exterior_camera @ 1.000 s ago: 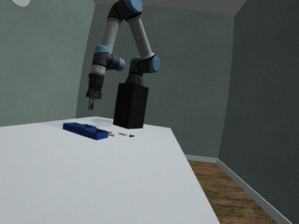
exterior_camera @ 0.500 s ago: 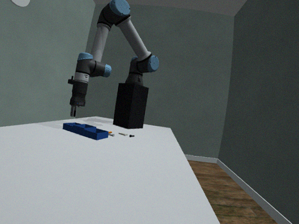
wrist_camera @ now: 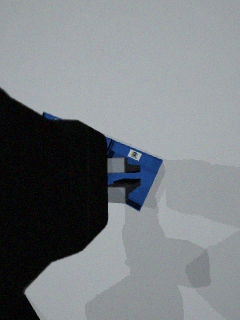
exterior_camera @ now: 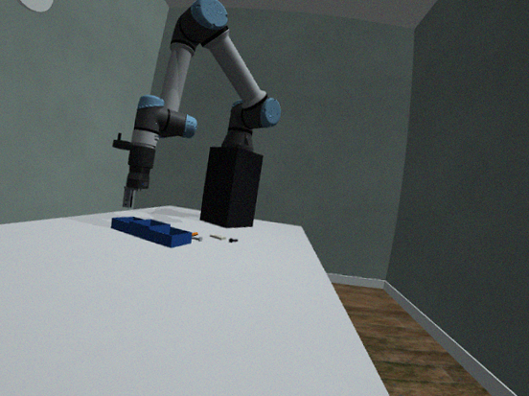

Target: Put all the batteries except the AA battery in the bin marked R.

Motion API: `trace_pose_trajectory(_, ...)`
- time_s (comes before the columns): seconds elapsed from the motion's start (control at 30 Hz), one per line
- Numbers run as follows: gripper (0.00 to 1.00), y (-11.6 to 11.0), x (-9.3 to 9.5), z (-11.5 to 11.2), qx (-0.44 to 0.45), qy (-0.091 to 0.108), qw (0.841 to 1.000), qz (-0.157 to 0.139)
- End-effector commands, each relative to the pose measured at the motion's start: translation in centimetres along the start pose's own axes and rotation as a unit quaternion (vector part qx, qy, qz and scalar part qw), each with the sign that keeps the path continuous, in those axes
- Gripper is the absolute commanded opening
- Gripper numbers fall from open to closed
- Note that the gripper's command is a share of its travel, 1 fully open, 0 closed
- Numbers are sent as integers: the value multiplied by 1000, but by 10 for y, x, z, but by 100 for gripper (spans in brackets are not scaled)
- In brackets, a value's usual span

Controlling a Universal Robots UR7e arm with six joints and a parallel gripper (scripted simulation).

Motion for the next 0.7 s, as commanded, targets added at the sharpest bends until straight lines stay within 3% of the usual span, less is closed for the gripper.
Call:
trace_pose_trajectory(0.0, 31, 1, -1, 0, -78, 3, 997, -1)
trace_pose_trajectory(0.37, 31, 1, -1, 0, -266, 2, 964, 0)
trace_pose_trajectory(0.43, 31, 1, -1, 0, -266, 2, 964, 0)
trace_pose_trajectory(0.47, 31, 1, -1, 0, -313, 2, 950, 0)
trace_pose_trajectory(0.67, 31, 1, -1, 0, -401, 3, 916, -1)
Point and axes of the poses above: the point where the finger pads meet when closed, its own x axis out along the fingers, its own z axis across the jaws, y = z × x, the point moved 7 cm from there along -x, back along the fingers, and after that the axes turned 2 degrees about -x, right-handed, at the moved point
